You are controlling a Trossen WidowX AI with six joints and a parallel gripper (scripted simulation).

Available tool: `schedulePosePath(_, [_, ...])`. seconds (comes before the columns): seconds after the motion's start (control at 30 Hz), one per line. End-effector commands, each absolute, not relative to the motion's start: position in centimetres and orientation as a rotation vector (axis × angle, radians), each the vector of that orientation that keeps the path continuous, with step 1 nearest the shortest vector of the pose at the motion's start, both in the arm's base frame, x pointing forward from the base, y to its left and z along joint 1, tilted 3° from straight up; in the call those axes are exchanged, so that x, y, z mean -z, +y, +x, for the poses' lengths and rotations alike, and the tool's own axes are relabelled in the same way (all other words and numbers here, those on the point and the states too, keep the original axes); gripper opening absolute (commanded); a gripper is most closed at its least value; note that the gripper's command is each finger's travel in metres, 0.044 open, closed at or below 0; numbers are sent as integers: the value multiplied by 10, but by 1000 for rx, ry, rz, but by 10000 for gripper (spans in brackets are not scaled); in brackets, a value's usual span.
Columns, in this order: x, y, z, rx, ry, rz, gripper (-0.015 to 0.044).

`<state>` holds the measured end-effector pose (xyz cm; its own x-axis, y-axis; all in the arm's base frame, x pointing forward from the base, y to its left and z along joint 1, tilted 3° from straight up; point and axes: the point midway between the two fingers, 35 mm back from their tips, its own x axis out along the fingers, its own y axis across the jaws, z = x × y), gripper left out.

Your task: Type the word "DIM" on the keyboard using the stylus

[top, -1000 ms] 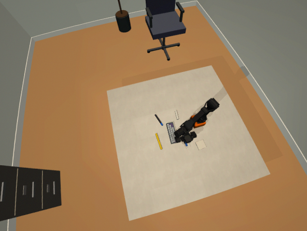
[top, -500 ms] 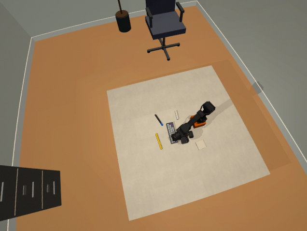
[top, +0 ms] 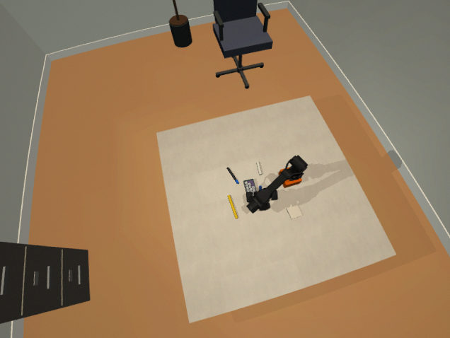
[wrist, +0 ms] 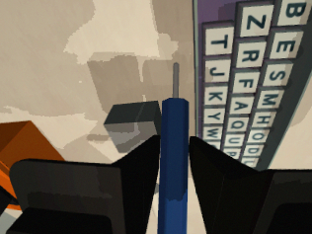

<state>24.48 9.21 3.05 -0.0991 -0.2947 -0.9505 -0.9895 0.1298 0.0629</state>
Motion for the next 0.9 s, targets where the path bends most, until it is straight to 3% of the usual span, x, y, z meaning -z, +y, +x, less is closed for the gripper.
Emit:
schedulePosePath(0.0, [-38, 82, 254, -934, 1629, -1387, 0])
schedulePosePath(0.57, [-85, 53, 304, -561, 1848, -1871, 0])
schedulePosePath(0.87, [-74, 53, 307, -546, 1851, -1892, 0])
